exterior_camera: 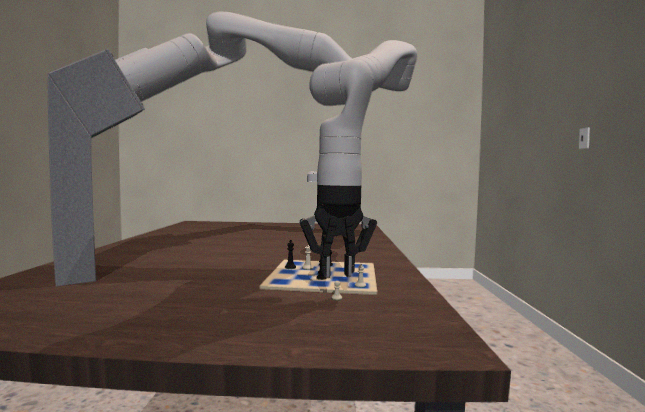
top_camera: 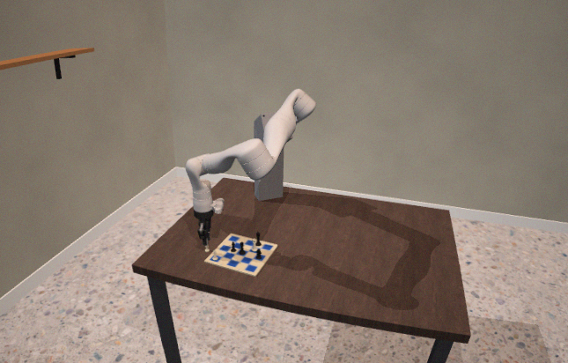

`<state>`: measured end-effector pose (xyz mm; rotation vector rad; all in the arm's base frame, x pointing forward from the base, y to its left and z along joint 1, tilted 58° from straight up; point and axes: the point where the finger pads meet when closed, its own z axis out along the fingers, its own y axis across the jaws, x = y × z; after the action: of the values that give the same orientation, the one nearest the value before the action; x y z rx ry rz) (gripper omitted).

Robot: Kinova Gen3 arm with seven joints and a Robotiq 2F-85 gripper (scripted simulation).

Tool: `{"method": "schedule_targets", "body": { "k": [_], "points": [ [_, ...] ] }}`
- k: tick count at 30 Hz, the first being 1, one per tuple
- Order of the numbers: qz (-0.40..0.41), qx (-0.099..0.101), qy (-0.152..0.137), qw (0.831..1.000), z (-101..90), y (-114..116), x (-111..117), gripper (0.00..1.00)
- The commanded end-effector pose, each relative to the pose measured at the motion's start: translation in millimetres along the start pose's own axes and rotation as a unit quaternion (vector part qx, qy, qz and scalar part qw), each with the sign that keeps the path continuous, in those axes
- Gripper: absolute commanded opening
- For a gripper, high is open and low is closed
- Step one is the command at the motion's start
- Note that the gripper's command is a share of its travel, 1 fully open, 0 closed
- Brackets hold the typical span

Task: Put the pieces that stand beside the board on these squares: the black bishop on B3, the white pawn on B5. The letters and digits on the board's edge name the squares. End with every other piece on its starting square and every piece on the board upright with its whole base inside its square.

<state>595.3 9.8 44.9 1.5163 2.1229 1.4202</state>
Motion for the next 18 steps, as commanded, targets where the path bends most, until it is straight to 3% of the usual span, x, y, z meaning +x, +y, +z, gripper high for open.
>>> {"method": "schedule_targets", "body": {
  "k": [1,18],
  "points": [
    [0.000,0.000,-0.001,1.000,-0.8,0,-1,0.34],
    [0.000,0.000,-0.001,1.000,11.3,0,-1,0.34]
  ]
}}
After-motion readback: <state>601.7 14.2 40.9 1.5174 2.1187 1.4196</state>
